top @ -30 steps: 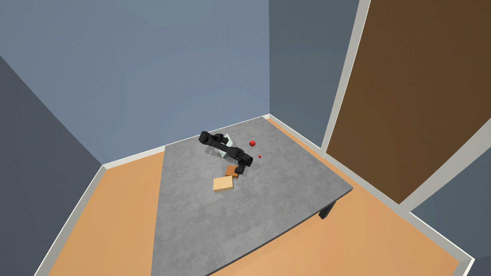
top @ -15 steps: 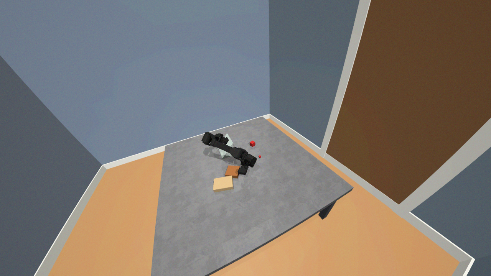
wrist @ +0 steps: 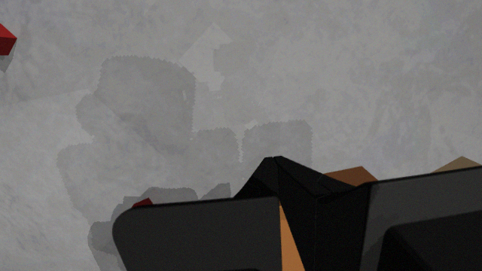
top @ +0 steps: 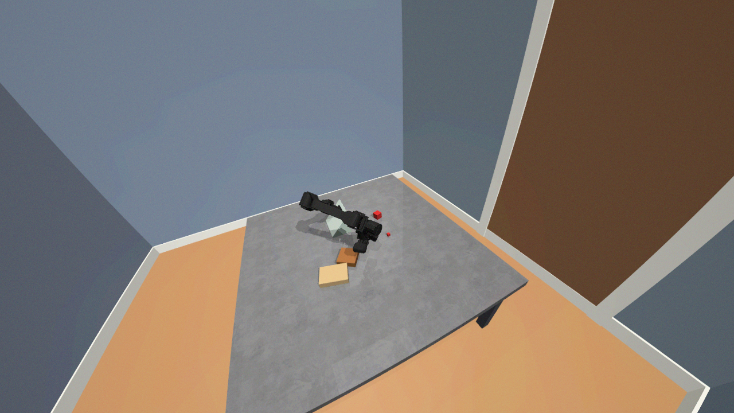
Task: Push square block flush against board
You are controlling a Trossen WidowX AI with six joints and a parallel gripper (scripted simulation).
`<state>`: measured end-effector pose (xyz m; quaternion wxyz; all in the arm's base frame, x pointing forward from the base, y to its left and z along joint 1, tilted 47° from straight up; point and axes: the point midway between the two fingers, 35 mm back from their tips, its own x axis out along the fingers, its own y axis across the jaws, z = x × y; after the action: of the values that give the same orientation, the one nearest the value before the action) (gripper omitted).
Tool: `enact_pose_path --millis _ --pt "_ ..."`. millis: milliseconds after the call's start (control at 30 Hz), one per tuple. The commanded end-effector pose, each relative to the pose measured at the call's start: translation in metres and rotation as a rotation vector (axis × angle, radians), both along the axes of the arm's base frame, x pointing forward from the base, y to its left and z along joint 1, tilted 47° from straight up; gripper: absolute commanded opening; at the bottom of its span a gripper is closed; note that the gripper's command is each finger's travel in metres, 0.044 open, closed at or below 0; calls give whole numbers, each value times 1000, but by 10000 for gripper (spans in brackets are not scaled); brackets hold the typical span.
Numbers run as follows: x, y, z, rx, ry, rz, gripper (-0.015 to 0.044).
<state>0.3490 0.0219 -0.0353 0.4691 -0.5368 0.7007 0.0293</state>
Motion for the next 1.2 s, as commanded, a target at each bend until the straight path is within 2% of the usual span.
enact_pose_path --millis 0,100,267,1167 --pt "-19 -7 5 0 60 44 0" --pt "-19 -10 3 0 64 48 0" --pt "-18 -48 -31 -3 64 48 0" --pt "-28 -60 -18 -2 65 48 0"
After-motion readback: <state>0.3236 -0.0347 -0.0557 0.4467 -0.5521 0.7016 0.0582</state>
